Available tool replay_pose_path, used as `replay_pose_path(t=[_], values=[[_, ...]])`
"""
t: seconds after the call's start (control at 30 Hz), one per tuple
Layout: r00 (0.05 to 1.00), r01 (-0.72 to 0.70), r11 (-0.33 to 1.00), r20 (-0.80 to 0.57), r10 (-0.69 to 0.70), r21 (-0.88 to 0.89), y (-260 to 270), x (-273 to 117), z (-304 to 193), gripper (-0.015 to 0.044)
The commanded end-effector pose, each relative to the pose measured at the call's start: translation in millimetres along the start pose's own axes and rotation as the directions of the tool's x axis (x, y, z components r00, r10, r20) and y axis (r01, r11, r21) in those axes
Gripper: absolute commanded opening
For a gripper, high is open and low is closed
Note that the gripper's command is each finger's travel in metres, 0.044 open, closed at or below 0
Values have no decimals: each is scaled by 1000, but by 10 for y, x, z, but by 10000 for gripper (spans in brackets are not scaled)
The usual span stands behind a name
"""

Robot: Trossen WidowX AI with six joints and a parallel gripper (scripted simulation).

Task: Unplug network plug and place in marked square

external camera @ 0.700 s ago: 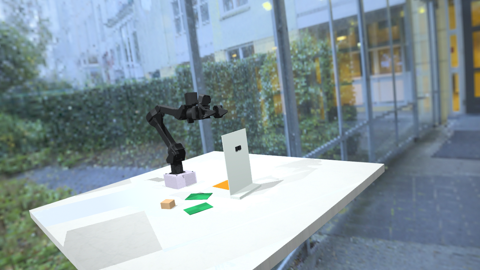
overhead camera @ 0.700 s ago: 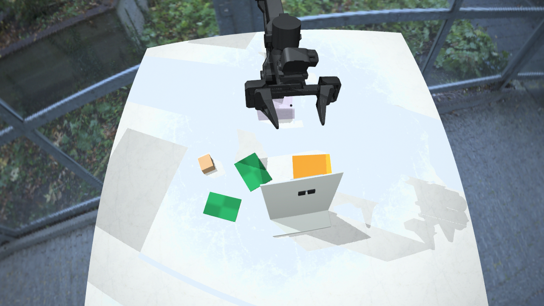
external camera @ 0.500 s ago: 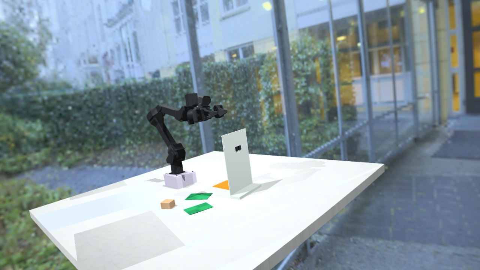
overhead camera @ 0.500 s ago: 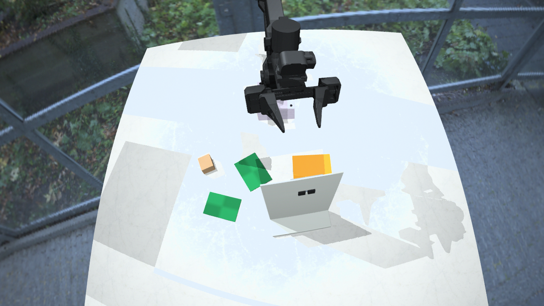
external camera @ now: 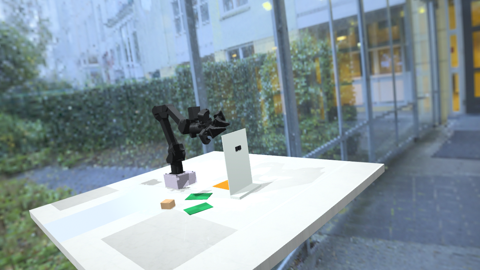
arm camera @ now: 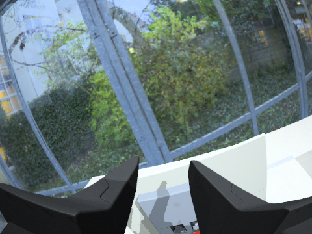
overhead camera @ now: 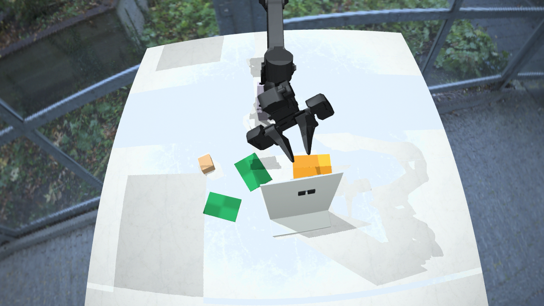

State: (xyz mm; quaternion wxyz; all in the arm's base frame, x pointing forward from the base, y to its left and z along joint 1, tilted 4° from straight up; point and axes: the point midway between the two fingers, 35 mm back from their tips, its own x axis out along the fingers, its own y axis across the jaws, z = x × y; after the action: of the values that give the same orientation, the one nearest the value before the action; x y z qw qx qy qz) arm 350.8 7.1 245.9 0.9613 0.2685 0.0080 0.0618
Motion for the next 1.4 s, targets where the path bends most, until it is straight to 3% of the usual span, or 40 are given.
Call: replay_pose_path(t=[0.0,0.43,0.87,1.0,1.37], values=[[1000,-17,990,-11,19,142,-109,4,-143,156],[996,-44,836,-39,78,548,-380,-115,-556,156],[987,-10,529,-75,140,849,-513,-384,-898,156],[985,5,457,-84,153,890,-521,-446,-954,156],[985,4,457,-83,153,890,-529,-361,-942,156]])
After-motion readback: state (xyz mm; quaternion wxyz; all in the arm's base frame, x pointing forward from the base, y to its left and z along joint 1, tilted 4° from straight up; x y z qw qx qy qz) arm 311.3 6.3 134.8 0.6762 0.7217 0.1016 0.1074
